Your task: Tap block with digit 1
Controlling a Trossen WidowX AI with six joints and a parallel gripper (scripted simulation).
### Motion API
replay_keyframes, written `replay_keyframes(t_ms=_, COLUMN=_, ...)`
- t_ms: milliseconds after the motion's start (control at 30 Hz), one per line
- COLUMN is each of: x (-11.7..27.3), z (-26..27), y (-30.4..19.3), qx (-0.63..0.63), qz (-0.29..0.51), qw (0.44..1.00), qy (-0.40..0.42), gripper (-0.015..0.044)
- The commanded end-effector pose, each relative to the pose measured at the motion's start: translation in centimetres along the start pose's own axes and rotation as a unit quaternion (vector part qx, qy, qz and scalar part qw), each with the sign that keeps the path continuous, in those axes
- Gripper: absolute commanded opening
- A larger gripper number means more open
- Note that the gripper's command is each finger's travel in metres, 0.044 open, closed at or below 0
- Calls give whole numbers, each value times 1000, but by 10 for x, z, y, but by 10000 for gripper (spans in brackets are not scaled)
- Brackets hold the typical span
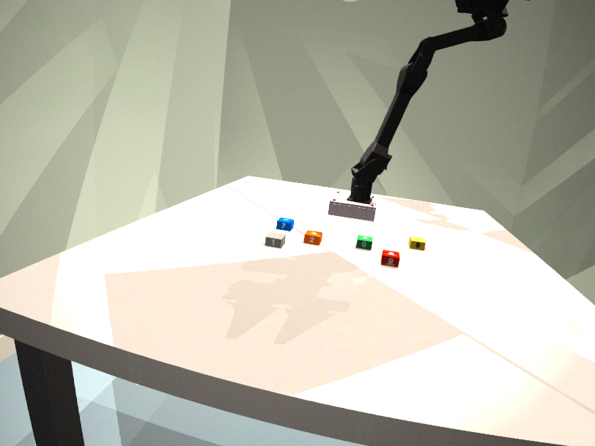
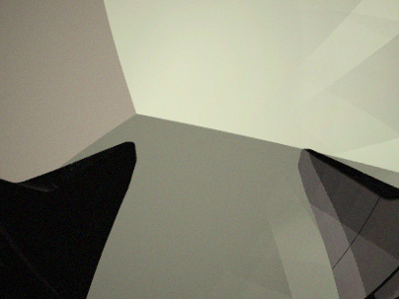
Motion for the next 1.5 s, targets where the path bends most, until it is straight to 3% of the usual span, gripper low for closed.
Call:
replay_keyframes(t_ms=0, x=-2, z=-1, y=-1, qx=8, qz=0, qw=1000, qy=2, gripper=400)
replay_keyframes(t_ms=167, x=-47, z=-46, y=-7, qx=211, qz=11, qw=977, qy=32, gripper=400)
replay_keyframes(t_ms=367, x=-110, z=-130, y=16, qx=468, qz=40, qw=883, qy=16, gripper=400)
replay_keyframes(t_ms=600, x=-161, z=-230, y=92, qx=670, qz=92, qw=733, qy=-71, gripper=400)
replay_keyframes(t_ms=800, x=-175, z=-298, y=185, qx=762, qz=145, qw=606, qy=-176, gripper=400)
replay_keyframes(t_ms=1133, x=-136, z=-366, y=360, qx=784, qz=240, qw=428, qy=-380, gripper=400)
replay_keyframes(t_ms=1467, x=-18, z=-377, y=511, qx=663, qz=334, qw=320, qy=-589, gripper=400)
Point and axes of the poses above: the point midway between the two fingers, 35 mm back from their tips, its own x axis back along the fingers, its own z axis across the jaws, y = z × x, the point moved 3 cm from there along x, back along the fingers, and after that the axes turned 9 degrees about -x, right-handed, at the moved point
